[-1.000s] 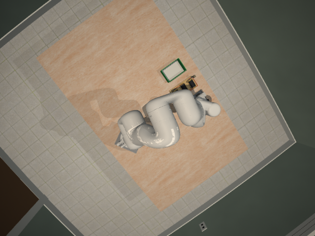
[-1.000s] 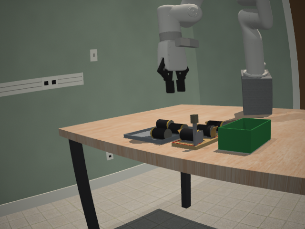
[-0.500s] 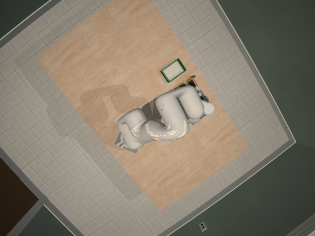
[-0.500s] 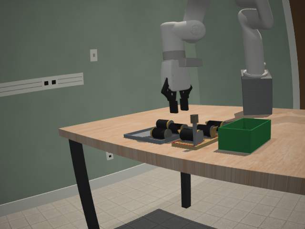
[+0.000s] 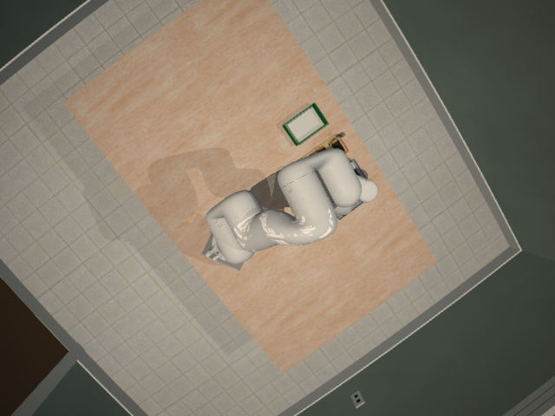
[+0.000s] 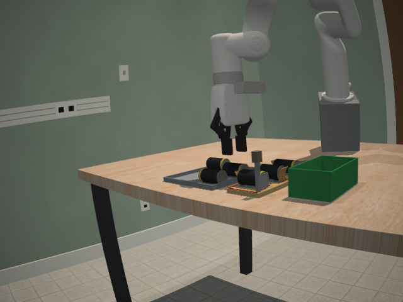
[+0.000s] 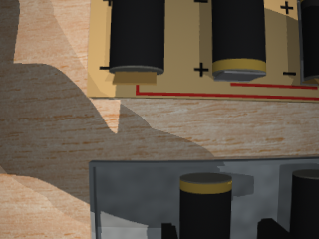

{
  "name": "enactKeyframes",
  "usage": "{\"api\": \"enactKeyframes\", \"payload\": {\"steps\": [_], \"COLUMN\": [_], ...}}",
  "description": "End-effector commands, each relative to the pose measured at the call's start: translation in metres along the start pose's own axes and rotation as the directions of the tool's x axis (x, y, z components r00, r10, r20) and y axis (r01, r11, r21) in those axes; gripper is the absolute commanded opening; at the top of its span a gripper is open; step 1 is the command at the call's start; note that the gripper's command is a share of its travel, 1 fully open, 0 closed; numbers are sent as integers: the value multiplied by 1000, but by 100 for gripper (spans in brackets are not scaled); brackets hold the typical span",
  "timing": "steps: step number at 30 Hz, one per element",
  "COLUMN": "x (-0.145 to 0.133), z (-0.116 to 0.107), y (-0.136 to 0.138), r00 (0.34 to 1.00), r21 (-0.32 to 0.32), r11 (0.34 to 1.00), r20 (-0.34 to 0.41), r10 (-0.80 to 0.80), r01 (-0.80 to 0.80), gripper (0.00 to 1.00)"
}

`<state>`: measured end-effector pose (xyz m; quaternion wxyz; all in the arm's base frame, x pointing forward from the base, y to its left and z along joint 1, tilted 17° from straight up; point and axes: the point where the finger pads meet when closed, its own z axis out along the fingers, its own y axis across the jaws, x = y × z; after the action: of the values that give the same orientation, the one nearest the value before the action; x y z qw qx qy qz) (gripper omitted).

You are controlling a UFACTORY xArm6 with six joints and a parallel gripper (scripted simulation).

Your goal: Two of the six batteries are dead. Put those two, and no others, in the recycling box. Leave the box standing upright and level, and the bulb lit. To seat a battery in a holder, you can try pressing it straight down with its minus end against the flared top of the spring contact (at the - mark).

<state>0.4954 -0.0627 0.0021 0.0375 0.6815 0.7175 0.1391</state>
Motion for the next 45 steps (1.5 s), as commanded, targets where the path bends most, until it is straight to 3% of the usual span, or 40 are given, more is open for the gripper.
{"api": "enactKeyframes", "payload": {"steps": [1, 17, 27, 45], "x": [0, 0, 0, 0], "z": [-1, 0, 33, 44], "y": [2, 3, 3, 3], "r00": [1000, 1000, 1000, 1000], "r21": [-3, -3, -3, -3], "r11": [1000, 1000, 1000, 1000], "r20": [1, 1, 1, 1], "r10": [0, 0, 0, 0], "r01": [0, 0, 0, 0], "gripper": [51, 51, 51, 51]}}
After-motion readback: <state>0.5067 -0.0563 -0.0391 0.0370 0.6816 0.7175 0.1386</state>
